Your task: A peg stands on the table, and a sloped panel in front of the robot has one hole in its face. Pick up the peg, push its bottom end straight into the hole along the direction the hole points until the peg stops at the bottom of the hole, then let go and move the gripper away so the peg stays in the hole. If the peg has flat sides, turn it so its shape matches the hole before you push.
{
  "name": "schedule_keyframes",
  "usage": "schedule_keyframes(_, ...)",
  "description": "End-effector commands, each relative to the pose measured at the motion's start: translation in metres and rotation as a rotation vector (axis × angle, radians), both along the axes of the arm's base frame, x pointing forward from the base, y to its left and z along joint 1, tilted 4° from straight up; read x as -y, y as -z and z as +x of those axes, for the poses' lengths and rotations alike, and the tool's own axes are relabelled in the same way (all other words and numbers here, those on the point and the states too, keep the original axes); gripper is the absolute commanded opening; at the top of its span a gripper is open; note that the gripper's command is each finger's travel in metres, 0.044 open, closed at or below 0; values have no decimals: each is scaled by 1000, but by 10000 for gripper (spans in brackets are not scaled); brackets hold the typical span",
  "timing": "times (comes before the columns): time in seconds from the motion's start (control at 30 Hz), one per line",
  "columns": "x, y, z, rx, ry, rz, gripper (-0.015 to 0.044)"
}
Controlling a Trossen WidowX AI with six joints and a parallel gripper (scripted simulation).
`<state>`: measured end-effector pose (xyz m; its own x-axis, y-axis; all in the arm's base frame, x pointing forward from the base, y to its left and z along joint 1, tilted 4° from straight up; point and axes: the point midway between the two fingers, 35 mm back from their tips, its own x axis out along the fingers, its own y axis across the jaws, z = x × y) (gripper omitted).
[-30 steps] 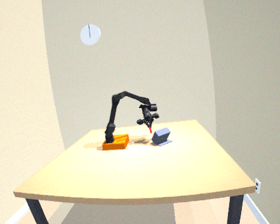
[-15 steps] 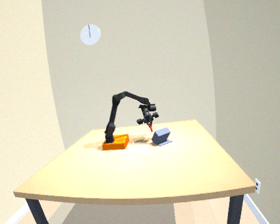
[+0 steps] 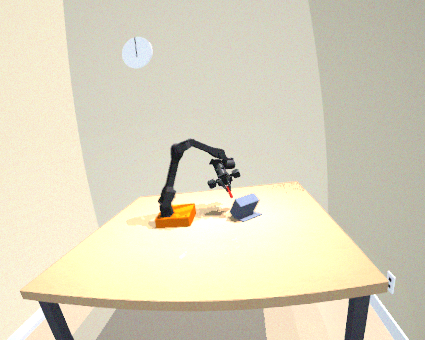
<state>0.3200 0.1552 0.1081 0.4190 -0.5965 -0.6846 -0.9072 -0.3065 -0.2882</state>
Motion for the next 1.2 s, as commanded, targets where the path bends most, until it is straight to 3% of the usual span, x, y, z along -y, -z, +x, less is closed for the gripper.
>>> schedule_keyframes(0.0, -5, 1, -1, -5, -31, -26, 0)
schedule_keyframes(1.17, -51, 2, -13, 5, -259, -167, 0)
